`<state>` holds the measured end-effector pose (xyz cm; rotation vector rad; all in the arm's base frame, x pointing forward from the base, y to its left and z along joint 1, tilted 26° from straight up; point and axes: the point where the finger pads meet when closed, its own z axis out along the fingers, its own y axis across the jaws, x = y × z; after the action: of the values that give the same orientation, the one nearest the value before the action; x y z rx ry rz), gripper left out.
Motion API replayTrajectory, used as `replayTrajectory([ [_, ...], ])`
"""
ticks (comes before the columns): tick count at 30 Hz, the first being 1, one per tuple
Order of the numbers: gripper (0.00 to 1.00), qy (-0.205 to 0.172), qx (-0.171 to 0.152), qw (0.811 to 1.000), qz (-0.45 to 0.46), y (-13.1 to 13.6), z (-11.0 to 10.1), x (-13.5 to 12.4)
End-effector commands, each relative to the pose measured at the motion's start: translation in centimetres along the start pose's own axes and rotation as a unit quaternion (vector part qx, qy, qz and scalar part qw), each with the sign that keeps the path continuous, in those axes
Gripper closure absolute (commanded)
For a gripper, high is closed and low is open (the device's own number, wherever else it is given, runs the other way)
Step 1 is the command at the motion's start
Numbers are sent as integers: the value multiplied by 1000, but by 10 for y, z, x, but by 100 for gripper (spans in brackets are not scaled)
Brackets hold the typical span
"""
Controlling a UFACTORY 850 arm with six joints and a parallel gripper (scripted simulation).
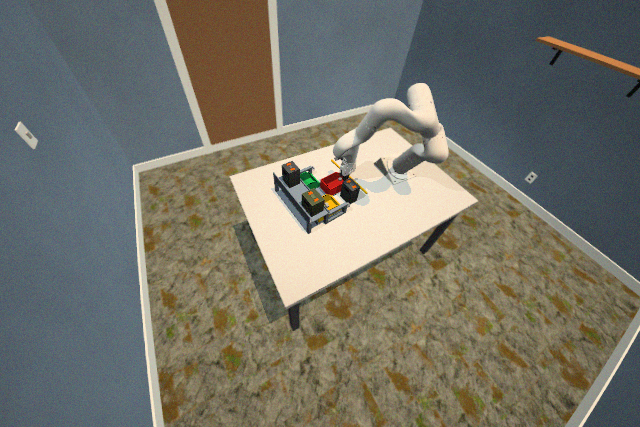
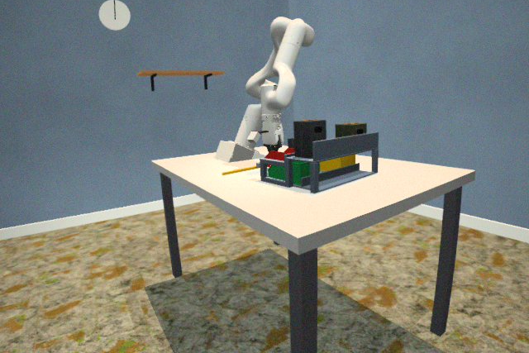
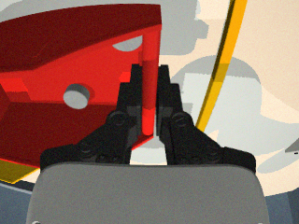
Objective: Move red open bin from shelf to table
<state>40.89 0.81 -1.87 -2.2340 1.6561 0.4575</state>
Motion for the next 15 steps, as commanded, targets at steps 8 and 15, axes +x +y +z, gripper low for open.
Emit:
replayTrajectory([
  [8,100,1,1,1000,0,-1,0,0],
  [15,100,1,1,1000,0,-1,8,0],
])
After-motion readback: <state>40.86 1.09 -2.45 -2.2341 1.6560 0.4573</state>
